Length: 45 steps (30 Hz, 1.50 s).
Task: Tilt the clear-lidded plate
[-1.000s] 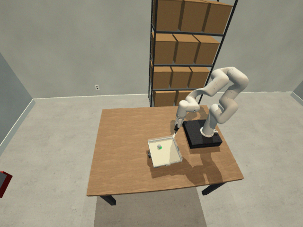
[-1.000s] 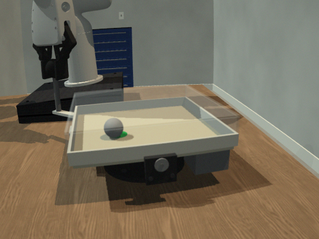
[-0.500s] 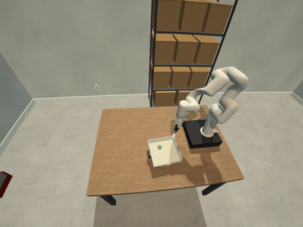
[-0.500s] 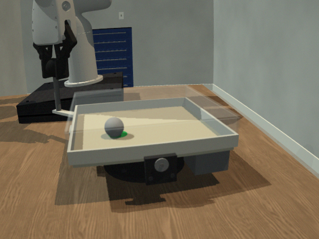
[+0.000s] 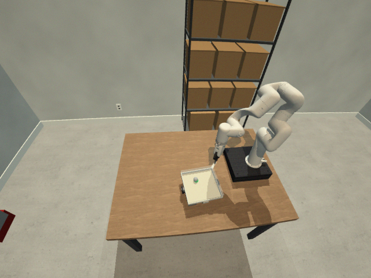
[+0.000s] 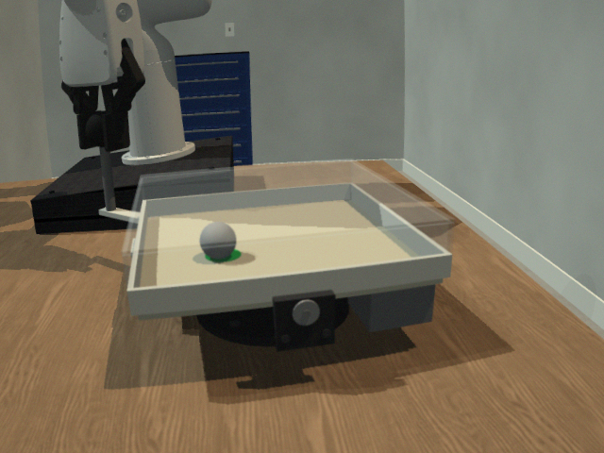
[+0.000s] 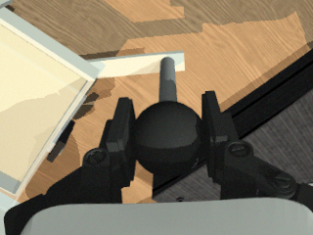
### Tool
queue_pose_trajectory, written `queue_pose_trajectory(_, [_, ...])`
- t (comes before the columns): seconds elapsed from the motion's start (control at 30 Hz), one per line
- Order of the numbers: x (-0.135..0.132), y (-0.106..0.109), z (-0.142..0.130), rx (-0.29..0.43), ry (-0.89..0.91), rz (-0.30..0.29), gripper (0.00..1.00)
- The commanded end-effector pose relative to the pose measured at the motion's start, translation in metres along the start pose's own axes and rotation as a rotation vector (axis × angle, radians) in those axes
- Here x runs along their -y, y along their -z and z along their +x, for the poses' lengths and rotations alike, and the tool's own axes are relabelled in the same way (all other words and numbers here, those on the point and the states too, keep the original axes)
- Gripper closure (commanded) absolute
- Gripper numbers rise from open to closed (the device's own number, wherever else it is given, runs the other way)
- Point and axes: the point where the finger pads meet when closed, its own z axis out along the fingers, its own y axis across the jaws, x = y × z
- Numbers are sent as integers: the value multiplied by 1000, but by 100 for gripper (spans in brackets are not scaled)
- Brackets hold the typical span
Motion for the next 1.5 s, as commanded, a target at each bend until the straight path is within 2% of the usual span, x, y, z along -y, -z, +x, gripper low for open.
queue_pose_trajectory(0.0, [1, 2, 2, -5, -1, 4, 100])
queue_pose_trajectory(1.47, [2, 3, 0, -5, -1, 4, 100])
